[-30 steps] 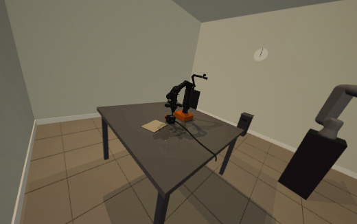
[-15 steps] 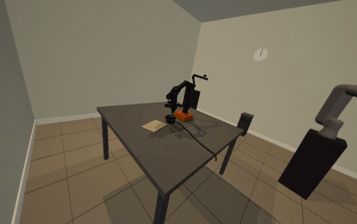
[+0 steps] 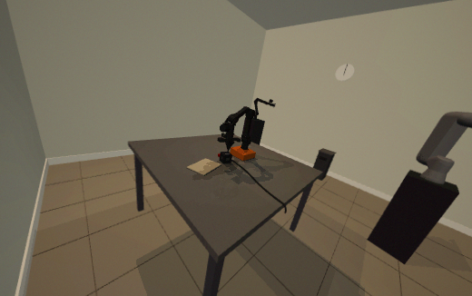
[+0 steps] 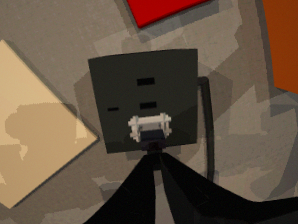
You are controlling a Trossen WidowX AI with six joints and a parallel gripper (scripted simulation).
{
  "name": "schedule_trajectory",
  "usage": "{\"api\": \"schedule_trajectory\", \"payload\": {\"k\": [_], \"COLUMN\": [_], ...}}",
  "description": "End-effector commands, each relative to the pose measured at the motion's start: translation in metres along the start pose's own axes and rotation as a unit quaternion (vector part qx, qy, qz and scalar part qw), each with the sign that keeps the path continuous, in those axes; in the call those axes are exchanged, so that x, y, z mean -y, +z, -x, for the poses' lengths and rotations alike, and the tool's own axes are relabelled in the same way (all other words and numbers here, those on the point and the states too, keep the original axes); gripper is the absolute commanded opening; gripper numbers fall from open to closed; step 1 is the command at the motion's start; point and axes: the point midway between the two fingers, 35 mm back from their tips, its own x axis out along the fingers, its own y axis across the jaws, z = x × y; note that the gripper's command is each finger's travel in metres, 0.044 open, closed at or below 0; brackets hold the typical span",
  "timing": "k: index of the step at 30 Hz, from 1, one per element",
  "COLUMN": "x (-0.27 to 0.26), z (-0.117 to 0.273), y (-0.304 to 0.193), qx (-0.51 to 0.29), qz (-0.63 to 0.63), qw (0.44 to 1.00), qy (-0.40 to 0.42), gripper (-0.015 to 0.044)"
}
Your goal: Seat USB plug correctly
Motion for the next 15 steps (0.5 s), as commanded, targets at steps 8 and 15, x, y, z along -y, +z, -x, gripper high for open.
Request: {"api": "schedule_trajectory", "payload": {"k": [8,15], "x": [-0.0001,-0.0001], "z": [-0.0014,-0.0023], "y": [-0.0006,-0.0005], "qx": [-0.002,-0.002], "qz": [0.001,0.001], "qw": [1.000,1.000], "qy": [0.000,0.000], "gripper": [0.0000,0.0000]}}
